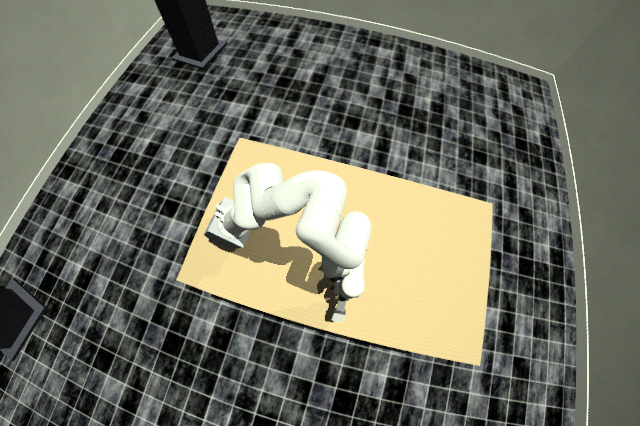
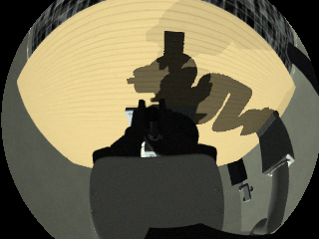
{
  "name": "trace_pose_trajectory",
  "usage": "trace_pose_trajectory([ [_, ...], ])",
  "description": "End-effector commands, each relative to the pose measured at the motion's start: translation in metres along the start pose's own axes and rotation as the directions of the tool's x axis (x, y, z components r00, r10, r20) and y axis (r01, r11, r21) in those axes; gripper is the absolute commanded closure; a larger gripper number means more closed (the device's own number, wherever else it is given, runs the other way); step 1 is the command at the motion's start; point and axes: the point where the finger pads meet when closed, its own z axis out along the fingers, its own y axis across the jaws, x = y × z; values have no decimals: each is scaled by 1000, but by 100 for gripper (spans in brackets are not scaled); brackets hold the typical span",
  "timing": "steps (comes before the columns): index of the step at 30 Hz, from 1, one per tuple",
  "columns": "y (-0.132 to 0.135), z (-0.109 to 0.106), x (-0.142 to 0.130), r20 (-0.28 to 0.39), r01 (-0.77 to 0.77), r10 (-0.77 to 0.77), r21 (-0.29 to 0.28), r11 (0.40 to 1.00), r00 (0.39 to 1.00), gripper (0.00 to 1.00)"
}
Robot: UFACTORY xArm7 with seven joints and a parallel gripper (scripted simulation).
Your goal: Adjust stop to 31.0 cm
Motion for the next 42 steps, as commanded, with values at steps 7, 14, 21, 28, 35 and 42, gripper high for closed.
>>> trace_pose_trajectory([
  [7,6,-10,1,-1,-1,1,-3,1000,1000,94],
  [14,9,-14,1,-1,-1,1,-3,1000,1000,94],
  [21,14,-17,1,-1,-1,1,-3,1000,1000,94],
  [28,19,-19,1,-1,-1,1,-3,1000,1000,94],
  [35,26,-20,0,-1,-1,1,-3,1000,1000,94],
  [42,32,-19,0,-1,-1,1,-3,1000,1000,94],
])
